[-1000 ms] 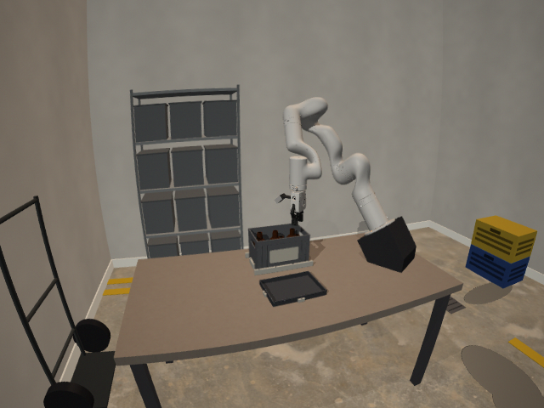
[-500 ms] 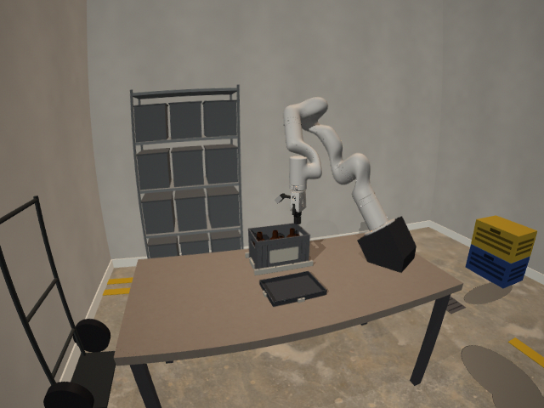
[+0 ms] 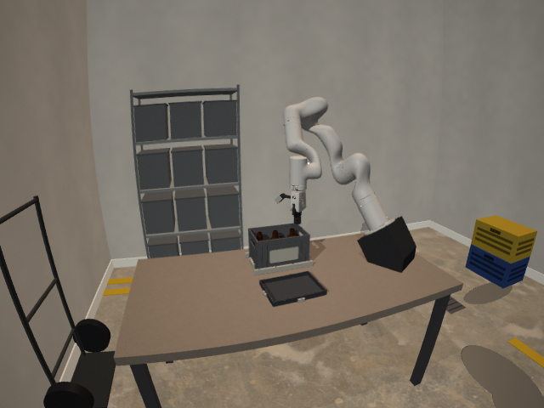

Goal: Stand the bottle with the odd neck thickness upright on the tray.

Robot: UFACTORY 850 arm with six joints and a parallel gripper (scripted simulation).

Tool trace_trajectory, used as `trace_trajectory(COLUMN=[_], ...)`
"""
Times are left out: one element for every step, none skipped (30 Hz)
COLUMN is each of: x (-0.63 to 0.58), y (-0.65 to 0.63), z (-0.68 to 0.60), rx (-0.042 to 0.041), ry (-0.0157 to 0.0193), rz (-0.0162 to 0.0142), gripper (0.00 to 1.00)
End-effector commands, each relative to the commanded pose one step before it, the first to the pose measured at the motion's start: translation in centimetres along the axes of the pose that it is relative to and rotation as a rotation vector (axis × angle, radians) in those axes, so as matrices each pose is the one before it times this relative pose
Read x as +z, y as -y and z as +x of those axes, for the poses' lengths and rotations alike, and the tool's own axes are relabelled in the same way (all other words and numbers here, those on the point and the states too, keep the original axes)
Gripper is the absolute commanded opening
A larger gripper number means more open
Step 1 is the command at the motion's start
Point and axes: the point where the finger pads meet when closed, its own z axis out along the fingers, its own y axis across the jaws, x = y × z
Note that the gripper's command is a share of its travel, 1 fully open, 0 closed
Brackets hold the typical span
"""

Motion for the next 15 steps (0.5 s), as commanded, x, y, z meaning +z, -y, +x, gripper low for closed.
trace_trajectory(x=[-0.041,0.000,0.000,0.000,0.000,0.002,0.011,0.019,0.017,0.005,0.000,-0.003,-0.007,-0.011,-0.009], y=[0.047,0.000,0.000,0.000,0.000,-0.069,-0.391,-0.821,-1.182,-0.989,-0.452,-0.634,-0.713,-0.705,-0.464], z=[0.036,0.000,0.000,0.000,0.000,0.071,0.395,0.795,1.071,0.834,0.365,0.493,0.532,0.503,0.319], rx=[0.00050,0.00000,0.00000,0.00000,0.00000,0.00001,0.00008,0.00014,0.00014,0.00005,0.00000,-0.00002,-0.00006,-0.00010,-0.00009], ry=[-0.00051,0.00000,0.00000,0.00000,0.00000,0.00014,0.00072,0.00113,0.00080,-0.00002,-0.00020,-0.00048,-0.00080,-0.00105,-0.00082], rz=[0.00108,0.00000,0.00000,0.00000,0.00000,0.00003,0.00016,0.00030,0.00033,0.00015,0.00002,-0.00002,-0.00011,-0.00020,-0.00019], gripper=[0.00,0.00,0.00,0.00,0.00,0.00,0.00,0.00,0.00,0.00,0.00,0.00,0.00,0.00,0.00])
